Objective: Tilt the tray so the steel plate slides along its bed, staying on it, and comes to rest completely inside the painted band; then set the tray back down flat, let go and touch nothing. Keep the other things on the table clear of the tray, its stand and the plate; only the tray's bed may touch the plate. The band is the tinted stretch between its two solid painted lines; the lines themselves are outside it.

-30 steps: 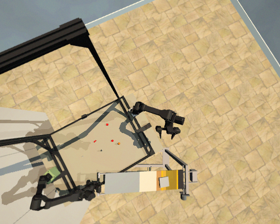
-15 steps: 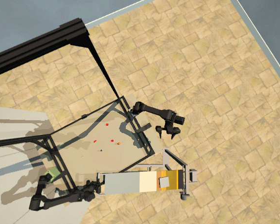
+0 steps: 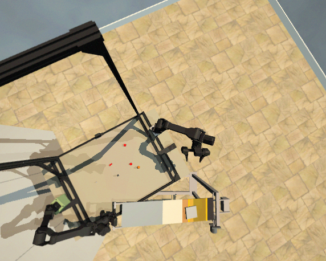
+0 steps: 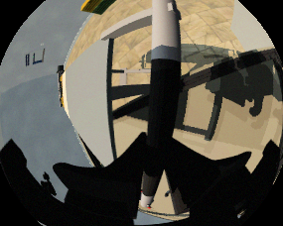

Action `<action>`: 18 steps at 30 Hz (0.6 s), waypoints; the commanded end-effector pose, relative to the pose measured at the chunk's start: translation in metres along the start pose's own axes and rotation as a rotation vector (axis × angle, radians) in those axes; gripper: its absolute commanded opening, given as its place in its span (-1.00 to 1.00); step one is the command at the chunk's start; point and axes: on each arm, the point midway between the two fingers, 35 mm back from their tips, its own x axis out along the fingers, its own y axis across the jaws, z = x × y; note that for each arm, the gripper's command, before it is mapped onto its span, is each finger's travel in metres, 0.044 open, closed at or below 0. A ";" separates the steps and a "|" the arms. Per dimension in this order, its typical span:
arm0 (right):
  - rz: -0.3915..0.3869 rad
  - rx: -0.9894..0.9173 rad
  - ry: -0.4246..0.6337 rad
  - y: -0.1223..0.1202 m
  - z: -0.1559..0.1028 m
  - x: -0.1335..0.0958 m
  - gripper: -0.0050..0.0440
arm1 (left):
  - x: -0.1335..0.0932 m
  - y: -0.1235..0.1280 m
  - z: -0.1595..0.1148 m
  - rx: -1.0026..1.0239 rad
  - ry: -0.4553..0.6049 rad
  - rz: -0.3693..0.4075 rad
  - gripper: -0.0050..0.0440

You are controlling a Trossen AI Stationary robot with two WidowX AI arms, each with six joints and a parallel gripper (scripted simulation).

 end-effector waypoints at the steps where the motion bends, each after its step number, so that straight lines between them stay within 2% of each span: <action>1: 0.069 0.000 -0.004 0.025 0.001 -0.019 -0.80 | 0.000 0.000 0.001 0.001 -0.002 -0.001 1.00; 18: 0.084 0.000 -0.004 0.034 0.001 -0.028 -0.80 | 0.000 0.000 0.001 0.001 -0.002 -0.001 1.00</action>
